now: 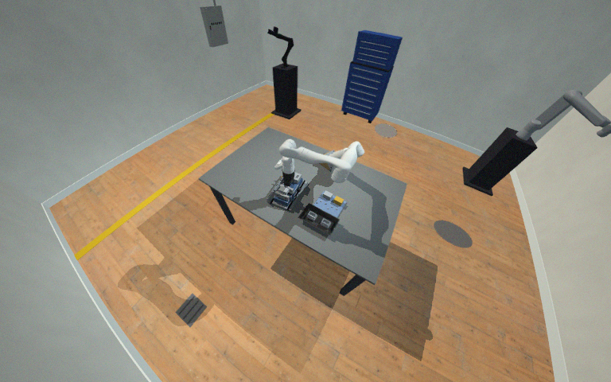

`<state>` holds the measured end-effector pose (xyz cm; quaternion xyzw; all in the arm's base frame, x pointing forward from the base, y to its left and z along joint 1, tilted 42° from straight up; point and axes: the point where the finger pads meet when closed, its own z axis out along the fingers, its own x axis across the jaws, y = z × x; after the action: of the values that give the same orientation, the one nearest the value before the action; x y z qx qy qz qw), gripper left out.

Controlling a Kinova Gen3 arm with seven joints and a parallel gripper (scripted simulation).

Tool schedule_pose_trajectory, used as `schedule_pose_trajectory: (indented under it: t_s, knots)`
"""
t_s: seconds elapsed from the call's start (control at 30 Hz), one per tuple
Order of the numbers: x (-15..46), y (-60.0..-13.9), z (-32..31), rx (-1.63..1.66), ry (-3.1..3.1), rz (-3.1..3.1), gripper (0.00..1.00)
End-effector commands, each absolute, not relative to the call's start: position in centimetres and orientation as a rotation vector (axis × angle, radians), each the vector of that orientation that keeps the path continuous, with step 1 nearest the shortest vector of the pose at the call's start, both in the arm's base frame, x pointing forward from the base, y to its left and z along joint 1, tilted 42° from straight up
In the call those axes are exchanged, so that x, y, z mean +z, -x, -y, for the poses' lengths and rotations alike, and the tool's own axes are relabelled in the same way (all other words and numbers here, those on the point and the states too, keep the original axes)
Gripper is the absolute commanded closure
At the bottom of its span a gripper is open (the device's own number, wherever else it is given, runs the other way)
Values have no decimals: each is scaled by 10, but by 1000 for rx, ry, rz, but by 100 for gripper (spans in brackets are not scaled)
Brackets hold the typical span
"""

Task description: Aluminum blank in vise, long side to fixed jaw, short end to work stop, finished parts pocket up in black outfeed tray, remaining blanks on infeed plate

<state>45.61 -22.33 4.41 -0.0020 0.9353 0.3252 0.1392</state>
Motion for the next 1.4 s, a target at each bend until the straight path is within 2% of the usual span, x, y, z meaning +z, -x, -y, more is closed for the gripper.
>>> schedule_pose_trajectory:
  t_s: [0.0, 0.67, 1.37]
  knots:
    - [44, -454, 223, 935, 14, -2700, 100]
    - [45, -452, 227, 930, 11, -2698, 100]
    - [82, -440, 257, 929, 9, -2698, 100]
